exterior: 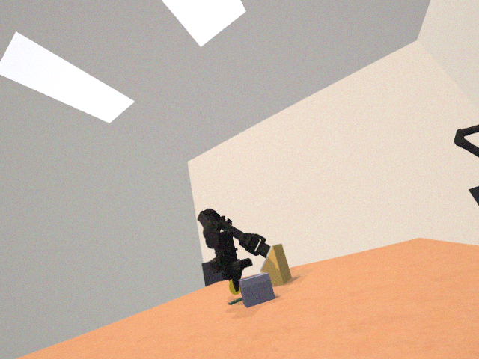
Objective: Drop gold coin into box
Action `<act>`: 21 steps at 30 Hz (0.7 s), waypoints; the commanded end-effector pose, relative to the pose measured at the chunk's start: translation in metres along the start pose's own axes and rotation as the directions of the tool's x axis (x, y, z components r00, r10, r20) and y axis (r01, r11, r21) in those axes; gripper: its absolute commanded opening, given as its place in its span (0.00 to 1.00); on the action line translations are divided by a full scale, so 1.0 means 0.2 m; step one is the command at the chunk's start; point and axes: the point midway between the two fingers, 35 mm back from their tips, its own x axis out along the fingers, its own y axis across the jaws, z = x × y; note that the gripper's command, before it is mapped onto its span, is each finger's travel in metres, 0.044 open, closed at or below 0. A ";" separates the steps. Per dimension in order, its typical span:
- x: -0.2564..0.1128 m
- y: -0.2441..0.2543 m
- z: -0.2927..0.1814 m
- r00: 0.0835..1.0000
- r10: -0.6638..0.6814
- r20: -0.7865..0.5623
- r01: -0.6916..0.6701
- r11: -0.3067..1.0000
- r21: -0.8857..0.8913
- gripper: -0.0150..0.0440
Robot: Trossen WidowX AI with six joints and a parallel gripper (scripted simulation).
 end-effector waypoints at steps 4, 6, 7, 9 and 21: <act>-0.09 0.01 0.00 1.000 0.008 -0.003 -0.008 1.000 0.005 0.25; -0.11 0.01 0.00 1.000 0.008 -0.003 -0.008 1.000 0.005 0.25; -0.13 0.01 0.00 1.000 0.008 -0.003 -0.008 1.000 0.005 0.25; -0.15 0.01 0.00 1.000 0.008 -0.003 -0.008 1.000 0.005 0.25; -0.30 0.00 -0.01 1.000 0.003 -0.002 -0.003 1.000 0.006 0.25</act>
